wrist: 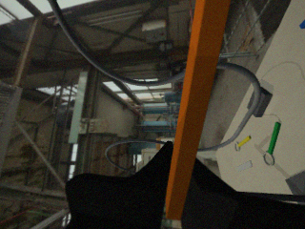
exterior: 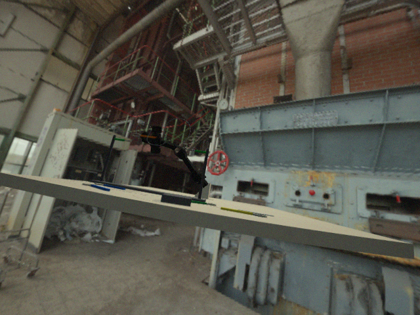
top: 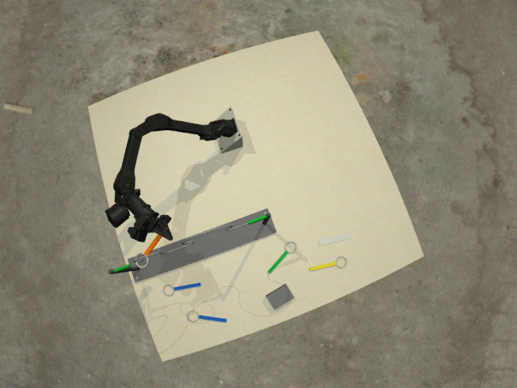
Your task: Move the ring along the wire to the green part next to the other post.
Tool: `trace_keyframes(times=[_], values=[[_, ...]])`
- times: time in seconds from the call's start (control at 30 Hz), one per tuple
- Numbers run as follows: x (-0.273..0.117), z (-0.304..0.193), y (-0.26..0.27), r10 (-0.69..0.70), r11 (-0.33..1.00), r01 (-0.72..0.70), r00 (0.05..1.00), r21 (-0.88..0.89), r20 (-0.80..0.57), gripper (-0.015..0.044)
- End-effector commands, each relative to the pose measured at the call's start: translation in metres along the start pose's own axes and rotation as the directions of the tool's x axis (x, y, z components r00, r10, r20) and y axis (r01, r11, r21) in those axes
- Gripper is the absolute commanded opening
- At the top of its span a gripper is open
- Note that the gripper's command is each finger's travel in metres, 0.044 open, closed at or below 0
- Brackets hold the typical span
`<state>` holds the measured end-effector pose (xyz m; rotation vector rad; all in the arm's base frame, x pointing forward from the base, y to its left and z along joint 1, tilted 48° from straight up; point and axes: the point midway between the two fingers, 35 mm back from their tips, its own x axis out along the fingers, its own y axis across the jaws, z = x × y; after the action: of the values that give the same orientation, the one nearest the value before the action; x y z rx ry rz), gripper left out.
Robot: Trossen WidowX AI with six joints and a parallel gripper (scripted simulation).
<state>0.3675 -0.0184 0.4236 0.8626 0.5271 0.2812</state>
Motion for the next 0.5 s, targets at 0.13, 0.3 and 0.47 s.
trace_keyframes(times=[0.13, 0.3, 0.47], values=[[-0.001, 0.001, 0.017, 0.041, 0.998, -0.040, 0.999, 0.054, -0.001, -0.0150], [-0.002, 0.002, 0.024, 0.051, 0.996, -0.051, 0.999, 0.076, -0.001, -0.0150], [-0.003, 0.003, 0.028, 0.046, 0.996, -0.045, 0.999, 0.071, -0.002, -0.0150]])
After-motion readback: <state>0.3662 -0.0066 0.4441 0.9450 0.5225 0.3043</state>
